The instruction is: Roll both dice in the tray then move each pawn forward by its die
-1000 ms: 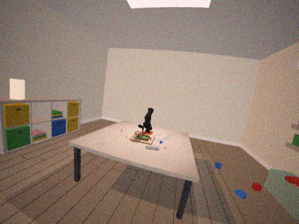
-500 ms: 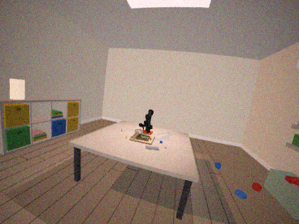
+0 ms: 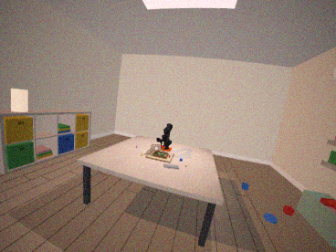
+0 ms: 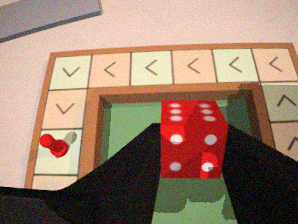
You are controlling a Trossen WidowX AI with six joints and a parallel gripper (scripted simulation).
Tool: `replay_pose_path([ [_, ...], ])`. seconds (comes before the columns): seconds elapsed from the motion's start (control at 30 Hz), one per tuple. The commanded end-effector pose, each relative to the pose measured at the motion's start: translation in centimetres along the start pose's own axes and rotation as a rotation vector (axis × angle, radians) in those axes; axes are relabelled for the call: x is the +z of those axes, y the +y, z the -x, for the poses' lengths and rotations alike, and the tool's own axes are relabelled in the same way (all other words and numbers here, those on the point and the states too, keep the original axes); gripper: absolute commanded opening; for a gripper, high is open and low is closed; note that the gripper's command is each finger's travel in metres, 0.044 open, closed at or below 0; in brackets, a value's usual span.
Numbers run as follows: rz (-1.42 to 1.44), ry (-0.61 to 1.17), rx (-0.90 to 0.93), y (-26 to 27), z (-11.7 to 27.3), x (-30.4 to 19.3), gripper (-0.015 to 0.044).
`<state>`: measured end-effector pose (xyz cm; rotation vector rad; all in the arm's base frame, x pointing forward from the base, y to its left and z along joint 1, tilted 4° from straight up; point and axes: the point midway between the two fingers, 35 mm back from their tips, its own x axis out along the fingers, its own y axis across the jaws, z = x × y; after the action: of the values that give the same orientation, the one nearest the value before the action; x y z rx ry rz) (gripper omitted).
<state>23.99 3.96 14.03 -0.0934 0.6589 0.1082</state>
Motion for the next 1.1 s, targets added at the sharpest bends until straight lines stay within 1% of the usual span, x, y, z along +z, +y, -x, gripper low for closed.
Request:
replay_pose_path([
  [0.0, 0.001, -0.007, -0.005, -0.1, 0.2, 0.1, 0.0000],
  [0.47, 0.000, -0.003, 0.000, 0.0, 0.1, 0.0, 0.0000],
  [0.77, 0.000, -0.003, 0.000, 0.0, 0.2, 0.2, 0.0236],
  [0.9, 0.001, -0.006, -0.004, 0.0, 2.2, 2.6, 0.0341],
  [1.0, 0.001, -0.007, -0.005, 0.0, 2.7, 3.0, 0.0420],
  [1.03, 0.001, -0.007, -0.005, 0.0, 2.7, 3.0, 0.0440],
  [1.07, 0.001, -0.007, -0.005, 0.0, 2.7, 3.0, 0.0440],
])
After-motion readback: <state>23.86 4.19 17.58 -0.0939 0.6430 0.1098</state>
